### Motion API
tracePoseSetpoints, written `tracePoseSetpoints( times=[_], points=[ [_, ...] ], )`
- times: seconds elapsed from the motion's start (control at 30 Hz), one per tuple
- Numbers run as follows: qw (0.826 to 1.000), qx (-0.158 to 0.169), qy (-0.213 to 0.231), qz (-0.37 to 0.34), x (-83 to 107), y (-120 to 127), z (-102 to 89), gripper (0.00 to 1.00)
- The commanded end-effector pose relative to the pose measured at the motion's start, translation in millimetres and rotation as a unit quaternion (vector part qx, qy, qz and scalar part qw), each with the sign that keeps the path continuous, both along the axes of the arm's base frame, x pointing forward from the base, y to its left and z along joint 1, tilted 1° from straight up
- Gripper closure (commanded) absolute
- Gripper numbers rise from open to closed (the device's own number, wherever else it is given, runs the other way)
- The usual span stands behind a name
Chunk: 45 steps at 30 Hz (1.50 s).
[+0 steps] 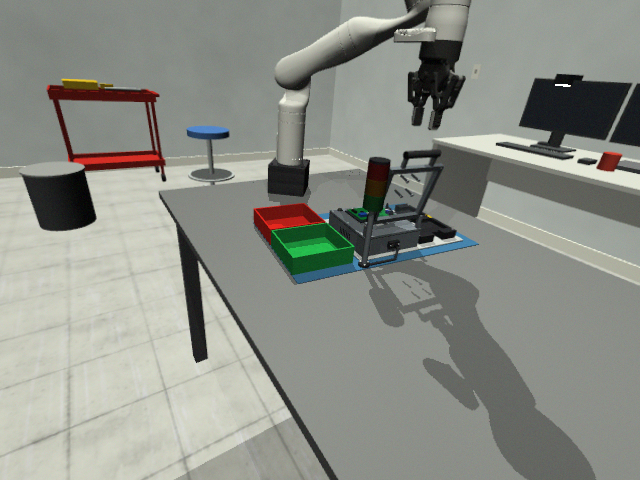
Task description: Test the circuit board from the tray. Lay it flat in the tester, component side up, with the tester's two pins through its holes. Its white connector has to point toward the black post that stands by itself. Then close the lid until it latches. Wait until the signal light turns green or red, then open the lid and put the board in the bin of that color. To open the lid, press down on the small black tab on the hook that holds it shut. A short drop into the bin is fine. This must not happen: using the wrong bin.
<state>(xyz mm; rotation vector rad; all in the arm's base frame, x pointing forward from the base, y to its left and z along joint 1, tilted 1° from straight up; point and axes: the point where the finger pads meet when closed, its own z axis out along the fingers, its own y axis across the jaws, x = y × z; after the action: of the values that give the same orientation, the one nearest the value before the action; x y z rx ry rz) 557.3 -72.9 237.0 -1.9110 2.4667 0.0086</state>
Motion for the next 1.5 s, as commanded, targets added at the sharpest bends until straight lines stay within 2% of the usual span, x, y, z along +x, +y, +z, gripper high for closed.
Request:
tracePoseSetpoints(
  times=[0.0,0.3,0.67,1.47],
  points=[
    [1.000,-0.003,0.001,-0.003,7.1,-9.8,0.3,0.50],
    [1.000,-0.003,0.001,-0.003,16.5,-12.3,0.3,0.50],
    [1.000,-0.003,0.001,-0.003,16.7,-12.3,-1.0,0.50],
    [1.000,-0.003,0.001,-0.003,16.9,-12.2,-18.2,0.50]
  ],
)
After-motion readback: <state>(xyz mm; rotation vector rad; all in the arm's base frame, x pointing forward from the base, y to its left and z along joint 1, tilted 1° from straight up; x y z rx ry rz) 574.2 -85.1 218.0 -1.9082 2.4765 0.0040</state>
